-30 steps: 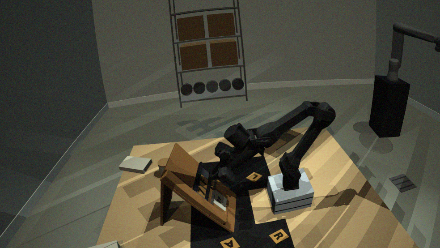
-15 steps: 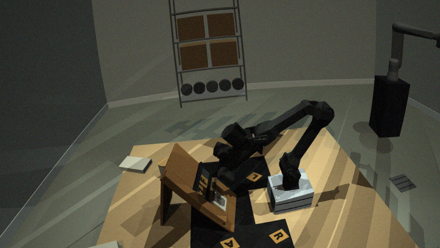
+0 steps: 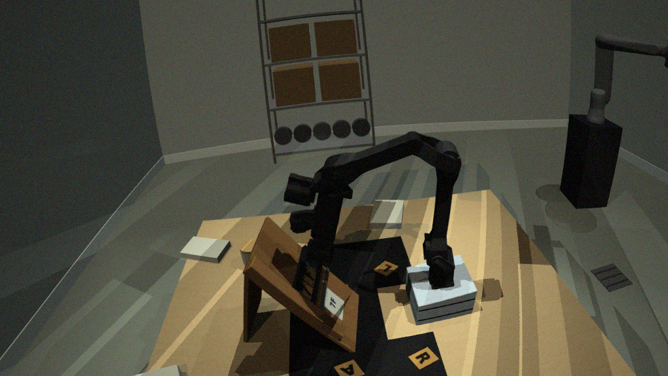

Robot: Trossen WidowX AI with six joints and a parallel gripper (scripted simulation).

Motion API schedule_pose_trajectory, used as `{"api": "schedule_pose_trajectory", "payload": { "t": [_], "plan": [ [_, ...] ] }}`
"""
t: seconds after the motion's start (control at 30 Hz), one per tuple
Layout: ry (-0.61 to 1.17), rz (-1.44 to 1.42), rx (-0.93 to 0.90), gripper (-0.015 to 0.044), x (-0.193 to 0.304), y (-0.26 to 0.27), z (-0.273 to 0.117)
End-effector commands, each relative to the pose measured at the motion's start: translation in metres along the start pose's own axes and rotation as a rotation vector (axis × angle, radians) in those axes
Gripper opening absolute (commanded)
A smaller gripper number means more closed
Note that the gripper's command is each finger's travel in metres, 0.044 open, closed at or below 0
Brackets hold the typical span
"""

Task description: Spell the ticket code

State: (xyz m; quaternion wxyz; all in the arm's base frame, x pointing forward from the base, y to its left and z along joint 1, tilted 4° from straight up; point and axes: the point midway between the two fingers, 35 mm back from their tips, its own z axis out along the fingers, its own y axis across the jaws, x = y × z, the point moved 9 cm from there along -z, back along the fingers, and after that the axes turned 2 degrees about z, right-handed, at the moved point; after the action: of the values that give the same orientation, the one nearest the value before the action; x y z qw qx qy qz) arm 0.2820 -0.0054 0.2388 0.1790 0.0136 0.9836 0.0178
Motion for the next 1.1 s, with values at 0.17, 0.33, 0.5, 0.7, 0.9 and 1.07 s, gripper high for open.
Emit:
{"api": "schedule_pose_trajectory", "payload": {
  "t": [0.17, 0.33, 0.5, 0.7, 0.9, 1.07],
  "plan": [
    [0.058, 0.0, -0.013, 0.0, -0.006, -0.003, 0.0],
    [0.058, 0.0, -0.013, 0.0, -0.007, -0.003, 0.003],
    [0.058, 0.0, -0.013, 0.0, -0.008, -0.003, 0.005],
    [0.058, 0.0, -0.013, 0.0, -0.01, -0.003, 0.007],
    [0.058, 0.0, -0.013, 0.0, -0.012, -0.003, 0.01],
    [0.058, 0.0, -0.013, 0.0, -0.014, -0.002, 0.011]
  ]
}}
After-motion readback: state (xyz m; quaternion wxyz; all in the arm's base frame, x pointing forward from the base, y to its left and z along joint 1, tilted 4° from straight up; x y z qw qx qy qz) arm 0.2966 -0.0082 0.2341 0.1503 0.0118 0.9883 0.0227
